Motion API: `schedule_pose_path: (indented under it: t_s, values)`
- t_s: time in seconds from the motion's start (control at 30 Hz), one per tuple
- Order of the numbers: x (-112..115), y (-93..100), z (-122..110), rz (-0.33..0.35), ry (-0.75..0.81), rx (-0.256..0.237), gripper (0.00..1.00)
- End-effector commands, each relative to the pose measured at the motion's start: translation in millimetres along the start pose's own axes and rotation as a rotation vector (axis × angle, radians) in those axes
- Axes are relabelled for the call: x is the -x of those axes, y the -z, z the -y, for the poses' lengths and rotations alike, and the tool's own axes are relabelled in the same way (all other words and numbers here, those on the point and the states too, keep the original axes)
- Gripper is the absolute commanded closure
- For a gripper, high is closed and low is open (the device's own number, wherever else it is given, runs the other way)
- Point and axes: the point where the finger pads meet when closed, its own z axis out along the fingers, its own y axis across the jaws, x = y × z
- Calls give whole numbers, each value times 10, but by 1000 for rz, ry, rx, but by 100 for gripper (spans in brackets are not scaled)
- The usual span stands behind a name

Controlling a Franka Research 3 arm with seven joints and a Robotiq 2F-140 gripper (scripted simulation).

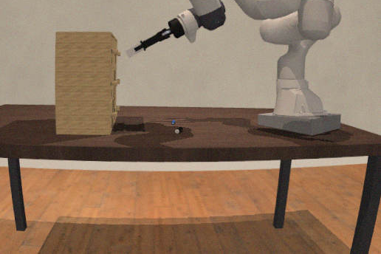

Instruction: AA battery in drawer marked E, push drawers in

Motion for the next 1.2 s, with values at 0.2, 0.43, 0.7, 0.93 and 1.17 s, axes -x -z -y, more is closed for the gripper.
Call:
schedule_pose_path:
  t_s: [0.2, 0.43, 0.7, 0.93, 1.17]
  values:
    - [15, -5, 1, 3, -1, -1, 80]
    - [15, -5, 1, 3, -1, -1, 80]
    - [25, -22, 1, 3, -1, -1, 80]
    - [68, -96, 1, 3, -1, -1, 80]
    - [113, -173, 1, 3, -1, -1, 80]
